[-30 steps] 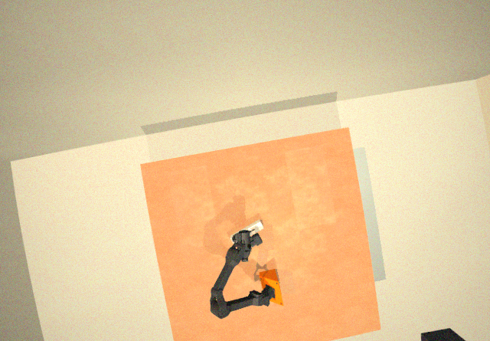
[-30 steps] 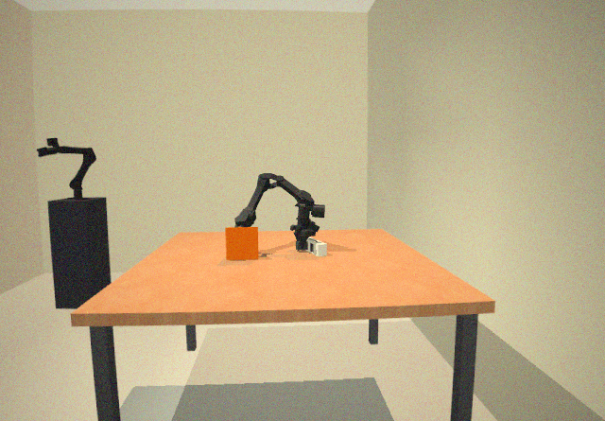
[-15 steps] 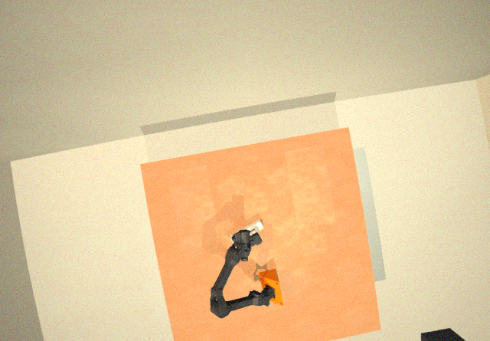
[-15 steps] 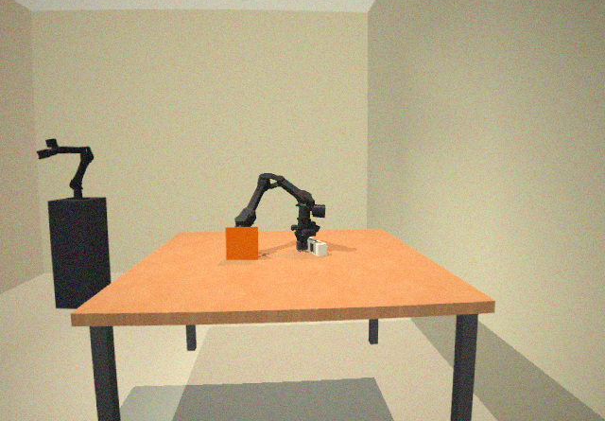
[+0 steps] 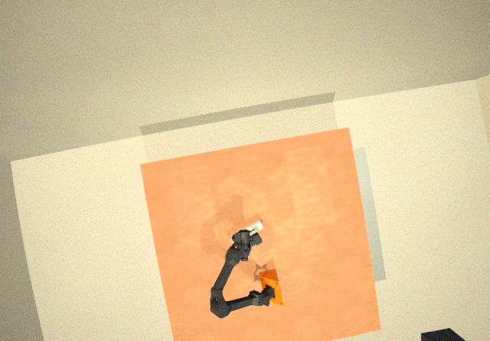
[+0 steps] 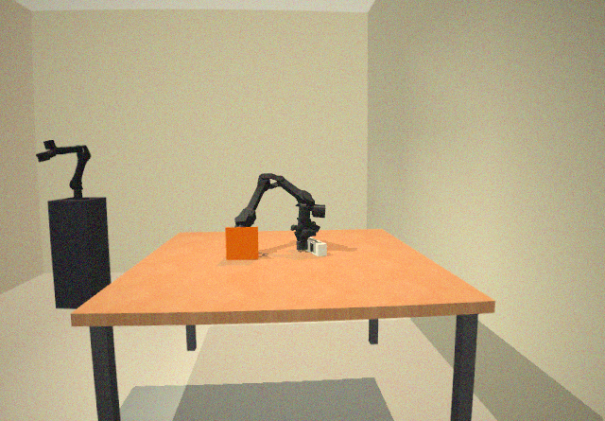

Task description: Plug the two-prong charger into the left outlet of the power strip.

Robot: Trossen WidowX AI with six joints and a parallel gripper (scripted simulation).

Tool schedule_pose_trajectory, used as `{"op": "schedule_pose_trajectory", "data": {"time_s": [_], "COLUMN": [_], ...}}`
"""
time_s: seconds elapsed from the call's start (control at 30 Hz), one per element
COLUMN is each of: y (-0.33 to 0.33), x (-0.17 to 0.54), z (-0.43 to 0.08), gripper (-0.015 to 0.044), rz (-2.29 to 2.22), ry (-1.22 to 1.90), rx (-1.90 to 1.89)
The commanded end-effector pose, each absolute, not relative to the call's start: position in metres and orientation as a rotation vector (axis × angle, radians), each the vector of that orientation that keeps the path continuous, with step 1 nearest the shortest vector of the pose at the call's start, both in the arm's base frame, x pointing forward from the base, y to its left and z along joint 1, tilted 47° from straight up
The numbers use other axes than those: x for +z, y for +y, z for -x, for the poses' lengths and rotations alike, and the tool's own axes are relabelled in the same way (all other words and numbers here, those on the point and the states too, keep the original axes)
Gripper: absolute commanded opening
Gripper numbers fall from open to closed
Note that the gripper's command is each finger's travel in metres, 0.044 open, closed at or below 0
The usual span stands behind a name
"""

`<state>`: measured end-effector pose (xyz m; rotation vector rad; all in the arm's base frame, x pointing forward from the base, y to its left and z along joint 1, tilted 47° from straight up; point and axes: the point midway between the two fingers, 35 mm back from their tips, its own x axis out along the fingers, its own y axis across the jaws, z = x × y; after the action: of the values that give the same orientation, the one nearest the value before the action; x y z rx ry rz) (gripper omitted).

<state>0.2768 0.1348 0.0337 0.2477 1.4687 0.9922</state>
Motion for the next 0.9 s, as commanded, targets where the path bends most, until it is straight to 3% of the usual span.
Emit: {"op": "schedule_pose_trajectory", "data": {"time_s": [0.0,0.87], "y": [0.138,0.1363], "x": [0.035,0.0357], "z": [-0.2827,-0.2815], "gripper": [0.0,0.0], "rz": [-0.244,-0.244], "ry": [1.44,1.44], "rx": [1.001,1.001]}}
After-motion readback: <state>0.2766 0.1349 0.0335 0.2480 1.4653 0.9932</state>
